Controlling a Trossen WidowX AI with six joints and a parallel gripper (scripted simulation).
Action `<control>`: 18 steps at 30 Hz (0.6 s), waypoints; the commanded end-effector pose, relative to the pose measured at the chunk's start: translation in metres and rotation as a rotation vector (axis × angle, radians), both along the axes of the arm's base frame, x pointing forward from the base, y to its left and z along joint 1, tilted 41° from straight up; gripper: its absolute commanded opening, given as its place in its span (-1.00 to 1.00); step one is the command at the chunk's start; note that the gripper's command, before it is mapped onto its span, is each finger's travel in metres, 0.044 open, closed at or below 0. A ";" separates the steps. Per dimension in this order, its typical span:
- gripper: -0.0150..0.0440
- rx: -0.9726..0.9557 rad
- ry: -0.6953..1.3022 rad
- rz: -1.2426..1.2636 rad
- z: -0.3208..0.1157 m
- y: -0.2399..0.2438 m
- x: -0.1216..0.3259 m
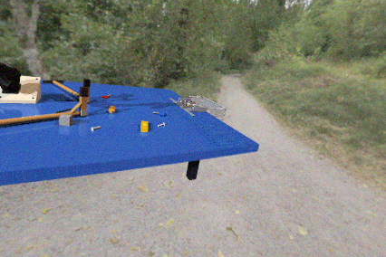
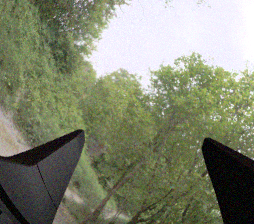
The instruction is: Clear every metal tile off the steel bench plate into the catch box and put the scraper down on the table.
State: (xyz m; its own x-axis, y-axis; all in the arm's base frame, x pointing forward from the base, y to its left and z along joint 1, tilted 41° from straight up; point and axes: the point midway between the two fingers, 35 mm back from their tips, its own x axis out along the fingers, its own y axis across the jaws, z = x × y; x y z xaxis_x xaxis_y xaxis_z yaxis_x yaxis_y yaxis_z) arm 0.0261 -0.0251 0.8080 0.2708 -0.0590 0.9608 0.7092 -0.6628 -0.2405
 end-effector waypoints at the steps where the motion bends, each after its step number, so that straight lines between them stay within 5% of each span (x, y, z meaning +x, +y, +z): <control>1: 1.00 -0.001 0.002 0.005 0.000 0.001 0.001; 18: -0.49 -0.091 0.088 0.100 -0.009 0.047 0.039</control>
State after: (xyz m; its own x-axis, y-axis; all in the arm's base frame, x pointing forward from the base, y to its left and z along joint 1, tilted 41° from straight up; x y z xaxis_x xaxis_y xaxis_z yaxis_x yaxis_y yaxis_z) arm 0.0530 0.0075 0.8021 0.3301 0.0254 0.9436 0.7441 -0.6221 -0.2436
